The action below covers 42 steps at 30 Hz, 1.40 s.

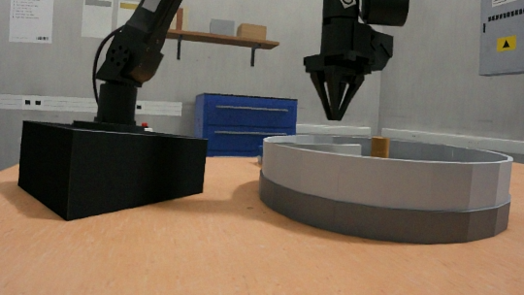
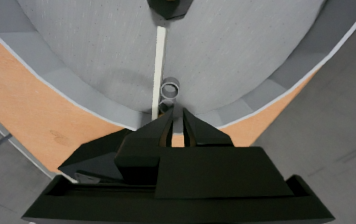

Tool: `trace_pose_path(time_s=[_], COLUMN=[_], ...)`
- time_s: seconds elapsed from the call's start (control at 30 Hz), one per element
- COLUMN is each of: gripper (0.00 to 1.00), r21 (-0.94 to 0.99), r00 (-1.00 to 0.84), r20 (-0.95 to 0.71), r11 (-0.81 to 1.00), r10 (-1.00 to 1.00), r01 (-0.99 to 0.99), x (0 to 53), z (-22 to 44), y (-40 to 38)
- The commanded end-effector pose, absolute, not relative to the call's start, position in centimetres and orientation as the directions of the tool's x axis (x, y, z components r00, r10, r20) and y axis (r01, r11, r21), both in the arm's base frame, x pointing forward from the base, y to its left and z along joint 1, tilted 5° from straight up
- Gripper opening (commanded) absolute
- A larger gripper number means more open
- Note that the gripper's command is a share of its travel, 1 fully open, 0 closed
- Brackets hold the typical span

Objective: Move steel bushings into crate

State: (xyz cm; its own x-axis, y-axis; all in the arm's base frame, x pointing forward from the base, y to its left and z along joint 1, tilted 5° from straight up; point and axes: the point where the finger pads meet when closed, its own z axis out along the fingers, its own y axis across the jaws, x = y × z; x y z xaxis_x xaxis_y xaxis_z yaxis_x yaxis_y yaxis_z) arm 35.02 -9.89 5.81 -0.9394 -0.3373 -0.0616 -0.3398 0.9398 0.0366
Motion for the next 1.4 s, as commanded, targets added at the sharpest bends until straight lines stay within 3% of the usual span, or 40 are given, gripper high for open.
trace_pose_path(time_s=[0.0,1.37], gripper=[0.13,0.13], r21=[0.02,0.017], r00=[-0.932,-0.933], r20=[-0.107,-0.111], r11=[0.937,0.938], r10=[-0.345,-0.342], r01=[-0.349,-0.346], x=[35.5,35.4], z=[7.1,7.2], y=[-9.7,-9.9])
